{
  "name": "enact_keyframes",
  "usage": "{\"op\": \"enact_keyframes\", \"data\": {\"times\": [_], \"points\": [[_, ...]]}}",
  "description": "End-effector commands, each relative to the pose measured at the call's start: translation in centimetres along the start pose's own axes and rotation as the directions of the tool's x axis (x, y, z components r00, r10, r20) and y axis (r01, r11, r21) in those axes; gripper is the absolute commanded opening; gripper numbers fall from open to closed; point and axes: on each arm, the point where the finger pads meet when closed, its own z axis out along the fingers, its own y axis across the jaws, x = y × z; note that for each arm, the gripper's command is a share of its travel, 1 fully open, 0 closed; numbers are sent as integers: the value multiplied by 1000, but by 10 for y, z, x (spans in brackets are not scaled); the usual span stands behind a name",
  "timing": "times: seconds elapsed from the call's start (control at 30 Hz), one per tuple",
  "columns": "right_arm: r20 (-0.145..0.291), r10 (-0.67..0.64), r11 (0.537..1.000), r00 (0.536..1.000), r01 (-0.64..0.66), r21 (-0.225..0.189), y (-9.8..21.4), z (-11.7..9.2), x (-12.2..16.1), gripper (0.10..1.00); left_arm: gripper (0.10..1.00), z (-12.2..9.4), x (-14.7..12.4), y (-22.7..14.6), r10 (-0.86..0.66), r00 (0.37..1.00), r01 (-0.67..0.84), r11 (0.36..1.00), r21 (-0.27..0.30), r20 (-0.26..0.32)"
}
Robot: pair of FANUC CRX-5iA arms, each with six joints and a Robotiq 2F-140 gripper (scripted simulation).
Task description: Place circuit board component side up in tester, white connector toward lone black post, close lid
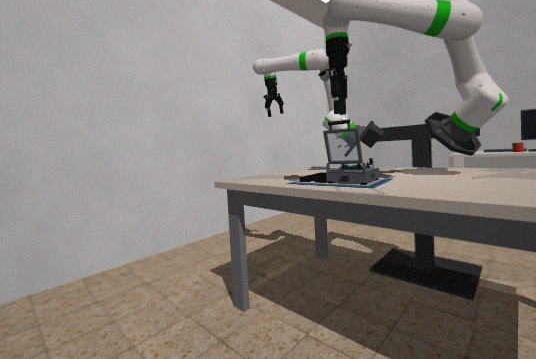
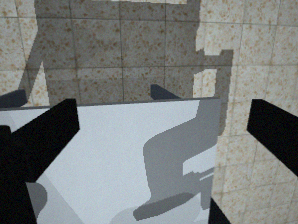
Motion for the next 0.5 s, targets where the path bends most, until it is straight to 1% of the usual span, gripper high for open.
{"op": "enact_keyframes", "data": {"times": [0.0, 0.47], "points": [[-3, 0, 1000, 1000, 0, -1, 0, -1, 0, 1000, 369, -1, 1, -10, 1, 1000, -1, 1000, 0, -1], [-3, 0, 1000, 1000, 0, -1, 0, -1, 0, 1000, 369, -1, 1, -17, 1, 1000, -1, 1000, 0, -1]]}}
